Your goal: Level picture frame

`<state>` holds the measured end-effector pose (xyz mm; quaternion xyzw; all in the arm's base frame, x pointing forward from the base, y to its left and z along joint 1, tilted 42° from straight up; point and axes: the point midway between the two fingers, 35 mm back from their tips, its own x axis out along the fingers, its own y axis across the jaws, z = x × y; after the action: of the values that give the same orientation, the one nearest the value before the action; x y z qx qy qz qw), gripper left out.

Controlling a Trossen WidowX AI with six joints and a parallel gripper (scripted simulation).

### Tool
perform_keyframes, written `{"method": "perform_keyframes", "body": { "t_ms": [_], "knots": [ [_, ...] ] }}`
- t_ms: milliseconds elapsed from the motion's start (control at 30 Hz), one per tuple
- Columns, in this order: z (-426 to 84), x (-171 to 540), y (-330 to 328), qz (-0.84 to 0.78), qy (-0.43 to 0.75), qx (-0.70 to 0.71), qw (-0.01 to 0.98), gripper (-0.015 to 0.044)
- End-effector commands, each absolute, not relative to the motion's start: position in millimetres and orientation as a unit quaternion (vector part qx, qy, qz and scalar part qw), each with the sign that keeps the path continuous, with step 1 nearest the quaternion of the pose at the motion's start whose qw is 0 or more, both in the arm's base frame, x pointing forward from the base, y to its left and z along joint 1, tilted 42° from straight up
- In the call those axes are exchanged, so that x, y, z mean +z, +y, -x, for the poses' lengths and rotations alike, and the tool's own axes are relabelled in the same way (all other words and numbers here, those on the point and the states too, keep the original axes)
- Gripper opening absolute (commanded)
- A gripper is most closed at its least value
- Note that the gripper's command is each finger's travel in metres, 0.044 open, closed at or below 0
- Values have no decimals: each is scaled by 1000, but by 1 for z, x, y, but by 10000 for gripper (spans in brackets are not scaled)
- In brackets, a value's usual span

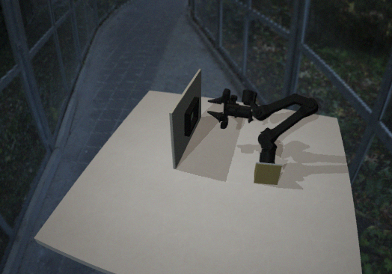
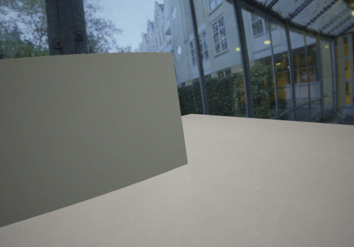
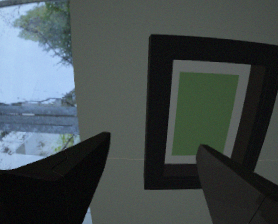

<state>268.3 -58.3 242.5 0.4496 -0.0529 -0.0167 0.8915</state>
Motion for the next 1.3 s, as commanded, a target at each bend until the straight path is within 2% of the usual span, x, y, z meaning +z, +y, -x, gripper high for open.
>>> {"method": "perform_keyframes", "body": {
  "t_ms": [0, 200, 433, 1267],
  "knots": [
    [-248, 232, -55, -468, -49, -15, 882, 260],
    [-246, 245, -47, -466, -53, -15, 883, 260],
    [-213, 279, -18, -473, -48, -15, 880, 260],
    [-213, 279, -18, -473, -48, -15, 880, 260]
  ]
}}
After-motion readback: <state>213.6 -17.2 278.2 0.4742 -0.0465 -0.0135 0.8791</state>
